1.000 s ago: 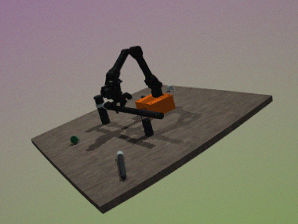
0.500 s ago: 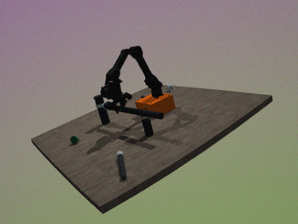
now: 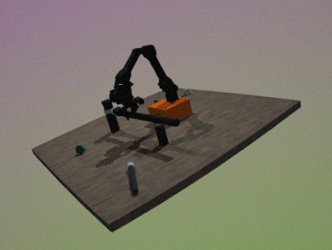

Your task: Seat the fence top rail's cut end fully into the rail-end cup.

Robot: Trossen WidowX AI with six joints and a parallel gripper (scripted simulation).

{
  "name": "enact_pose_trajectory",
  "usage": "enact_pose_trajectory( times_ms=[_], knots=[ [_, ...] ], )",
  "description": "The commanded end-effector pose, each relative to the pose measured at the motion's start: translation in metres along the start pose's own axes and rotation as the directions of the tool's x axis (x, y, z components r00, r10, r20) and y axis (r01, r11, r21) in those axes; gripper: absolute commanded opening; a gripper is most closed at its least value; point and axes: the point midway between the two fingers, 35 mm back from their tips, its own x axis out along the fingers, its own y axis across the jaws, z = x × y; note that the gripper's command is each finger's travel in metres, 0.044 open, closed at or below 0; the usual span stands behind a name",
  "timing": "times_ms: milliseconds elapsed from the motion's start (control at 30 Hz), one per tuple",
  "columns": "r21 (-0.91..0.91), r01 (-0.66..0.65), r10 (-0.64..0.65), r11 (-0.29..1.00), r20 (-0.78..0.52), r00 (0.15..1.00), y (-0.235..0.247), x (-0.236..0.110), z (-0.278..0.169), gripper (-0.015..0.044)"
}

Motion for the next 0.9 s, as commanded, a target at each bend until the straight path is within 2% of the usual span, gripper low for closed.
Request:
enact_pose_trajectory(
  times_ms=[0,867],
  knots=[
    [-0.001,-0.001,0.001,1.000,0.011,1.000,0.0004,-0.0021,0.0037,0.0000],
    [-0.002,-0.001,0.001,1.000,0.013,1.000,0.0011,-0.0045,0.0085,0.0000]
  ],
)
